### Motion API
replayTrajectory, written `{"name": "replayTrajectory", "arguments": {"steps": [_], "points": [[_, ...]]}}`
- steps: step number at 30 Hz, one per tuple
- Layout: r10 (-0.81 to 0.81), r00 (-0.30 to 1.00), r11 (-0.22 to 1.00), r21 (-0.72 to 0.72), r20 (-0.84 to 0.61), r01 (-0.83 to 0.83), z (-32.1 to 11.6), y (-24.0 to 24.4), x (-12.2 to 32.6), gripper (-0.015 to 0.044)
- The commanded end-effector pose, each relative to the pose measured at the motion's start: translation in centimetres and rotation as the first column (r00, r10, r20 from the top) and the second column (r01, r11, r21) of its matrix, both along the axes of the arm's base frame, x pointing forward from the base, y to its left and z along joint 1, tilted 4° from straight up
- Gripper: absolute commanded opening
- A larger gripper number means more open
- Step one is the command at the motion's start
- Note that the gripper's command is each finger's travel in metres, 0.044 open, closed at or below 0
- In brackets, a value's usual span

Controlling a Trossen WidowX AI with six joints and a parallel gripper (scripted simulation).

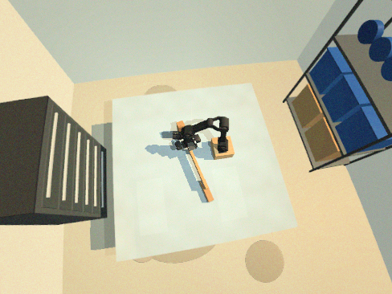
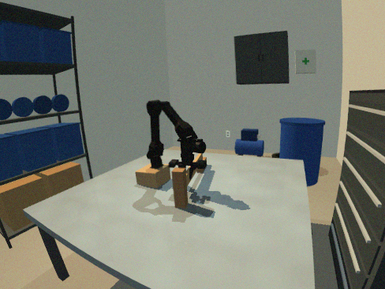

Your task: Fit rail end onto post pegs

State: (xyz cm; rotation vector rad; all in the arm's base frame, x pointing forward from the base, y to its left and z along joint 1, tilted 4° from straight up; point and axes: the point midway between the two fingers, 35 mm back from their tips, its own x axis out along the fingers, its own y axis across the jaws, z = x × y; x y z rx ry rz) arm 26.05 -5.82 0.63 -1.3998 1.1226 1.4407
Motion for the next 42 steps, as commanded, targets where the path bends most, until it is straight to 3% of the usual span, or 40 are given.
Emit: {"name": "replayTrajectory", "arguments": {"steps": [1,42], "points": [[0.004,1.000,1.000,-0.002,0.005,-0.004,0.1,-0.2,0.3,0.0000],[0.004,1.000,1.000,-0.003,0.005,-0.004,0.2,-1.4,0.6,0.0000]]}}
